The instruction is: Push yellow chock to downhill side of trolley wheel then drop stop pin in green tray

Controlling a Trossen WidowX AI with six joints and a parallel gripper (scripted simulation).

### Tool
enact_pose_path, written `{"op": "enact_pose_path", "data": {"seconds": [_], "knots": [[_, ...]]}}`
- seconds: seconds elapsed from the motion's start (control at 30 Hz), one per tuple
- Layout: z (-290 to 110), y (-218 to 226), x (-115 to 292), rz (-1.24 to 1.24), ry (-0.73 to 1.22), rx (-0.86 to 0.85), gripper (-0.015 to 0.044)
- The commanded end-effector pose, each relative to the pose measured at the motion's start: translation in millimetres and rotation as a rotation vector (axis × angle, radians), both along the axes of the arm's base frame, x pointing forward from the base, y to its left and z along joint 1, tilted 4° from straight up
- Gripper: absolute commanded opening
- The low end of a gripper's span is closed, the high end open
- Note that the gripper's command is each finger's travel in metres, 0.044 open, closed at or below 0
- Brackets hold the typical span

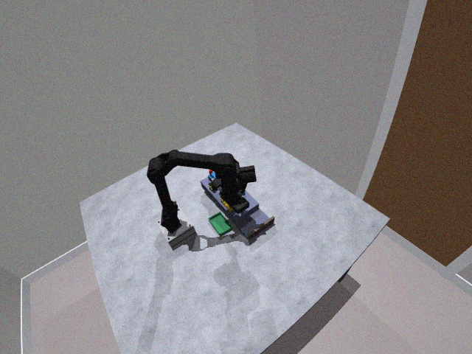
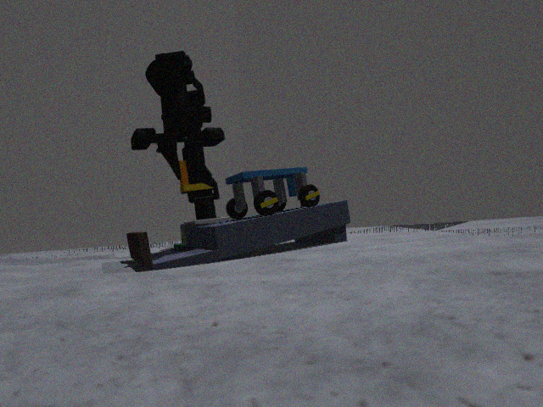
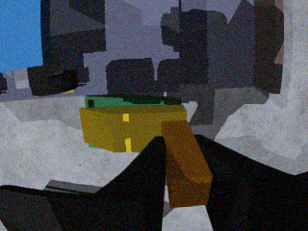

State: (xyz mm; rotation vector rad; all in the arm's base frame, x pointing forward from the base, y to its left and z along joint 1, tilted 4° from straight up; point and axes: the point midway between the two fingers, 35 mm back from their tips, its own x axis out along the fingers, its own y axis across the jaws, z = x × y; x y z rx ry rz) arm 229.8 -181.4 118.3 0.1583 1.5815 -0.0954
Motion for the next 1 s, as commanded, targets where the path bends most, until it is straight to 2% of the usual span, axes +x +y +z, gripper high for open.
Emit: {"op": "enact_pose_path", "data": {"seconds": [0.0,0.3,0.97], "knots": [[-2.4,-2.8,11.2,-0.001,-0.004,0.003,0.0000],[-6.5,-5.3,21.1,-0.001,-0.005,0.003,0.0000],[-58.0,-3.7,20.8,-0.001,-0.005,0.003,0.0000]]}}
